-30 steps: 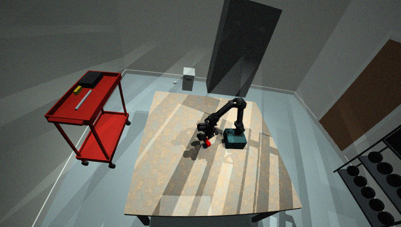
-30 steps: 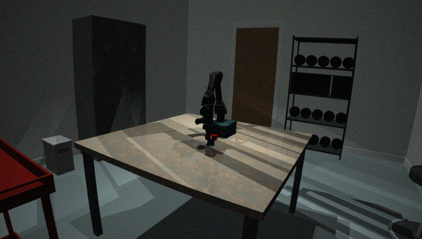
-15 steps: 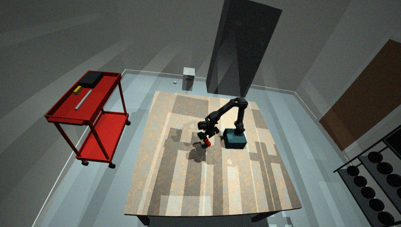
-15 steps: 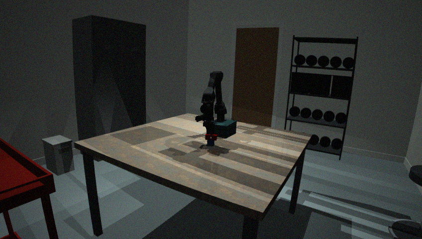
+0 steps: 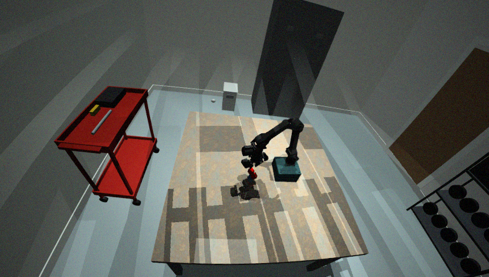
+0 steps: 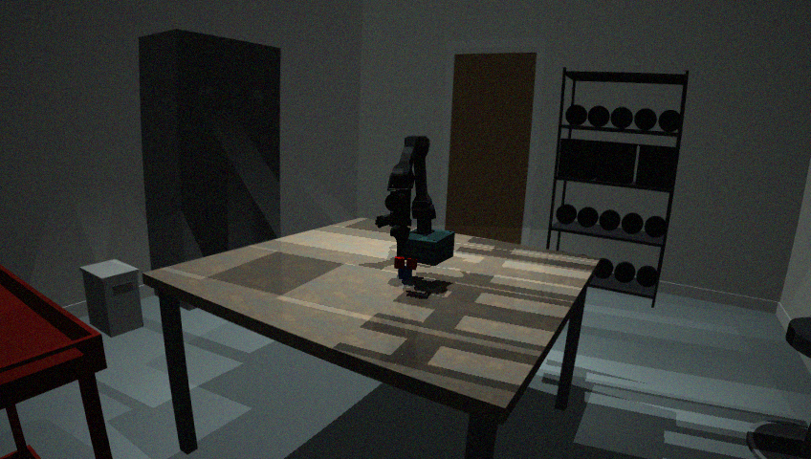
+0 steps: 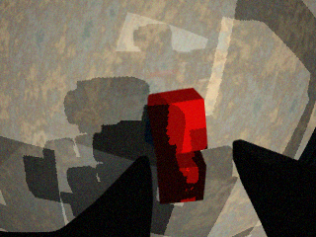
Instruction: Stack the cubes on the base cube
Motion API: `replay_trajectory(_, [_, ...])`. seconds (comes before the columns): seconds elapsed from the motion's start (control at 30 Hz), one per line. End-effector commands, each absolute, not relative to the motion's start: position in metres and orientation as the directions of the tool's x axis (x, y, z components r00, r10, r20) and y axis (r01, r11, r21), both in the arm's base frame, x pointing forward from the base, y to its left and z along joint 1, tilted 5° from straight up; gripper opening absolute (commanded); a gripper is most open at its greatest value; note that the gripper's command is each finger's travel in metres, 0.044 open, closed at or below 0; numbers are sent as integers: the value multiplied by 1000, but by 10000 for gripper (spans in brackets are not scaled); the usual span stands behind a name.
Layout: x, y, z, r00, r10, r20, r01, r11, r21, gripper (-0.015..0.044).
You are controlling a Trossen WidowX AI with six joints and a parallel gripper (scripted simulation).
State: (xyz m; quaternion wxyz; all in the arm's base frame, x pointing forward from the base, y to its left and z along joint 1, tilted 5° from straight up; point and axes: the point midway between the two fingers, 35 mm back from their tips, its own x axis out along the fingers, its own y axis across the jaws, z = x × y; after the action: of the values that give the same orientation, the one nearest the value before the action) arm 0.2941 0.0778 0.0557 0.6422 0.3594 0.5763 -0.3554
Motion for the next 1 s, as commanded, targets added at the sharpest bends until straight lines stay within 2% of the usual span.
replay_trajectory(0.0, [296,79,64,93,-40,-995,873,484,62,205])
replay_trajectory(0.47, [295,79,78,93,-40,-995,873,484,62,205])
replay_trajectory(0.7, [292,79,85,87,-41,-995,870,489,56,389])
replay_trajectory(0.9, [290,81,84,81,-42,-996,870,491,50,400])
replay_trajectory(0.97, [286,100,83,80,-40,-996,870,491,50,400])
